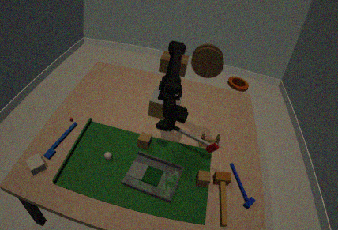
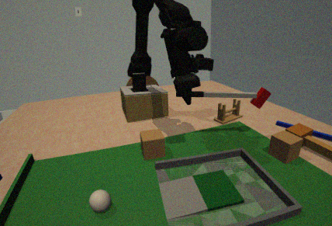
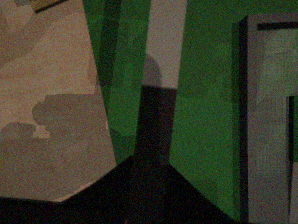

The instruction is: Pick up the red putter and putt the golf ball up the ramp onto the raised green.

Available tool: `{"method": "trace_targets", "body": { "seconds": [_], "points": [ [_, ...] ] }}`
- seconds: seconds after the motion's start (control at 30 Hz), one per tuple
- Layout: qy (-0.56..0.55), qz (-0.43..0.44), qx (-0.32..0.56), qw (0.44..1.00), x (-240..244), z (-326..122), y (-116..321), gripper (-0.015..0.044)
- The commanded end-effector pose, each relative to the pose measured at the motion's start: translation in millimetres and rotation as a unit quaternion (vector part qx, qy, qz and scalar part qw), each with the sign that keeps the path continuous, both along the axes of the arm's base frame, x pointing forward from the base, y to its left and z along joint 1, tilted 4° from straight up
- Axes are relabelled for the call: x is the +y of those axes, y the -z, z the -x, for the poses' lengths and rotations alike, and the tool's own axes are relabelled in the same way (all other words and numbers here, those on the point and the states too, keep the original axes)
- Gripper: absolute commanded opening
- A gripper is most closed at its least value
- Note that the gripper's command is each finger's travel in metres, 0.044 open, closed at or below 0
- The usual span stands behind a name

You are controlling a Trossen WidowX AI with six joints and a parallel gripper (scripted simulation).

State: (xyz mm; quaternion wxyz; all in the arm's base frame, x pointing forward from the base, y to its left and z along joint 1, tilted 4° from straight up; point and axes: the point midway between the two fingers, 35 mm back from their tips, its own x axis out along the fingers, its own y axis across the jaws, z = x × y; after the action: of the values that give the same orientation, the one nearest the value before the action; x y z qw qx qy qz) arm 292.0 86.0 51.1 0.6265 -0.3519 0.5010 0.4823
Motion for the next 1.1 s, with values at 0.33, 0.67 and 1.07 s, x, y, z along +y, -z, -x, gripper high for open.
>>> {"method": "trace_targets", "body": {
  "seconds": [0.33,0.67,1.07],
  "points": [
    [0.195,0.032,0.019,0.980,-89,-24,0,0.0000],
    [0.330,0.050,0.044,0.942,-151,-23,-1,0.0000],
    [0.474,0.068,0.069,0.875,-225,-6,-2,0.0000]
  ]
}}
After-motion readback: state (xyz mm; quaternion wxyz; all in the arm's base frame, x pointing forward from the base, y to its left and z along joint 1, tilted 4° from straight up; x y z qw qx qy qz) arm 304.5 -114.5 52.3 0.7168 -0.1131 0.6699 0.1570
